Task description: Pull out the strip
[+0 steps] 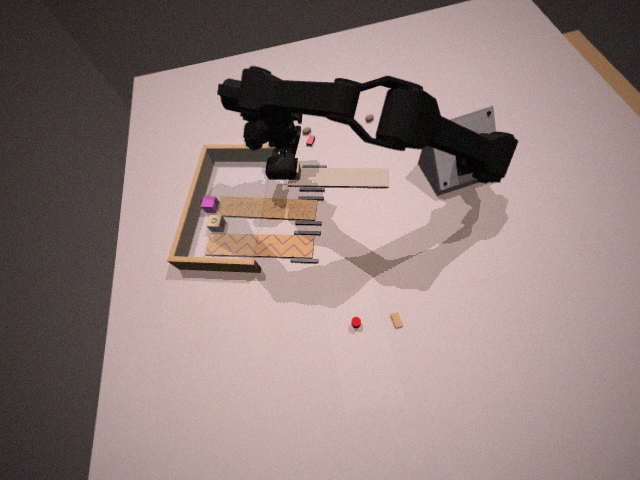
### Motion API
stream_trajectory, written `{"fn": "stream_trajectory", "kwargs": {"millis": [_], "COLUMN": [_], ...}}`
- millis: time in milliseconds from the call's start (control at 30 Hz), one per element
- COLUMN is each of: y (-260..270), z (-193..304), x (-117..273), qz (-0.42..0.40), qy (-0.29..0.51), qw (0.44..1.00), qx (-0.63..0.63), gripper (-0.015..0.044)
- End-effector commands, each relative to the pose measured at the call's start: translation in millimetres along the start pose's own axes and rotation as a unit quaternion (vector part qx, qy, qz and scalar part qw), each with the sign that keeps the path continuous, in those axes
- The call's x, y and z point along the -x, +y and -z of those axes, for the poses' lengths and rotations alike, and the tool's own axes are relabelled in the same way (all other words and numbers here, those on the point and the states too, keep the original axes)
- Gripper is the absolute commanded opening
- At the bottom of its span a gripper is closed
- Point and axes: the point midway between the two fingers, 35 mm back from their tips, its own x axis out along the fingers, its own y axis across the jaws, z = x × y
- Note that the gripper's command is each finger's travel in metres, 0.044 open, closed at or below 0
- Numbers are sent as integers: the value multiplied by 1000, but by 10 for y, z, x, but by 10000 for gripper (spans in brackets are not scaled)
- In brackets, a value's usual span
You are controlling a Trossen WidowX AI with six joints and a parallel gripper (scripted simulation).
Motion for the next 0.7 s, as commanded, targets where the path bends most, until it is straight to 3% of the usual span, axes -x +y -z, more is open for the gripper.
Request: {"fn": "stream_trajectory", "kwargs": {"millis": [0,567,667], "y": [3,6,7], "z": [15,23,9], "x": [-75,-294,-272], "qz": [-4,-4,-1], "qy": [2,2,1], "qw": [1000,1000,1000], "qx": [-4,-4,0], "gripper": [250,250,171]}}
